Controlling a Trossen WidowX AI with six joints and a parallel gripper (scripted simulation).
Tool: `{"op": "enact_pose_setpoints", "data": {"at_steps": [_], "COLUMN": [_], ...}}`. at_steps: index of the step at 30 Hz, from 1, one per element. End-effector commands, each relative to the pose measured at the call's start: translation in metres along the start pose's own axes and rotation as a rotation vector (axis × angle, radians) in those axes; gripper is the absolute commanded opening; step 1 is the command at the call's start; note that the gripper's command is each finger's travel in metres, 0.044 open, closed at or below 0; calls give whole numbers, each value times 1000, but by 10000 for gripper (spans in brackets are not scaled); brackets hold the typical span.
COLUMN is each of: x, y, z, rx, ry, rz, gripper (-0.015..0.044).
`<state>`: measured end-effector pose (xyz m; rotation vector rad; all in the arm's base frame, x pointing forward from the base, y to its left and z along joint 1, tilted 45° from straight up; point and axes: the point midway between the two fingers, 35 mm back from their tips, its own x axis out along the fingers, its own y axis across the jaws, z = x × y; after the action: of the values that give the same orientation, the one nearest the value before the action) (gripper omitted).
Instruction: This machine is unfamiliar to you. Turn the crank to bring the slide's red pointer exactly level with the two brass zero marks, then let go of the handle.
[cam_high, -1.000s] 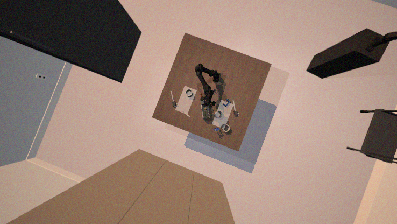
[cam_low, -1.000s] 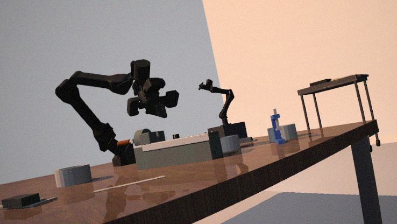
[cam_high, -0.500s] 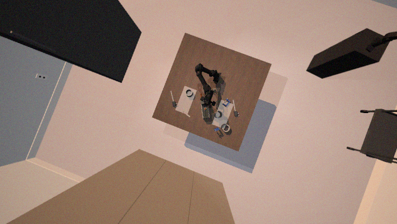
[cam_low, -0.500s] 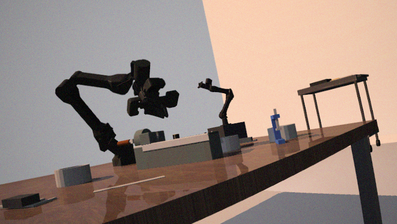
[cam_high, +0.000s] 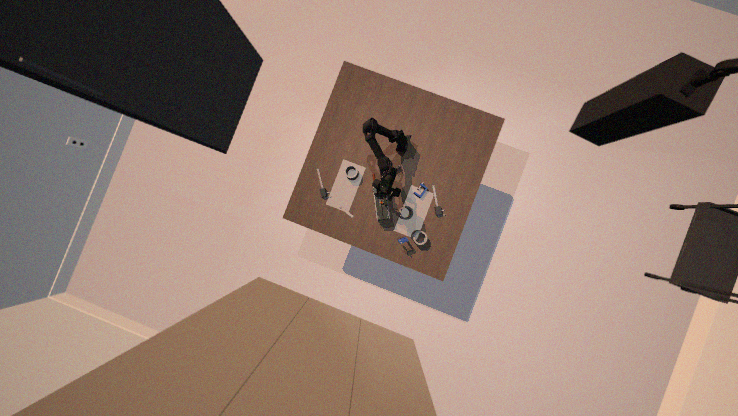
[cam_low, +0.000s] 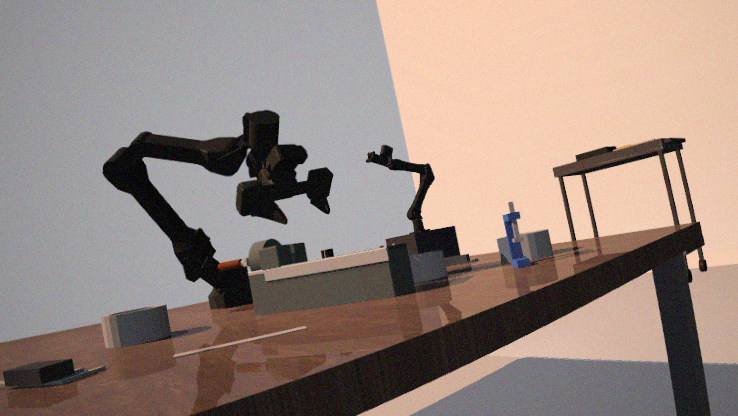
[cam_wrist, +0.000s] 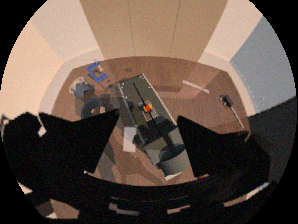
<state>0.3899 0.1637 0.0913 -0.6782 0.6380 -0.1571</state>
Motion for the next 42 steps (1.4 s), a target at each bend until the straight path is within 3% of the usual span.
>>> {"op": "enact_pose_setpoints", "data": {"at_steps": [1,16,34,42], "x": [0,0,0,0], "y": [0,0,0,0], "z": [0,0,0,0], "rx": [0,0,0,0], "ry": [0,0,0,0], "rz": [0,0,0,0], "gripper": [387,0,0,210]}}
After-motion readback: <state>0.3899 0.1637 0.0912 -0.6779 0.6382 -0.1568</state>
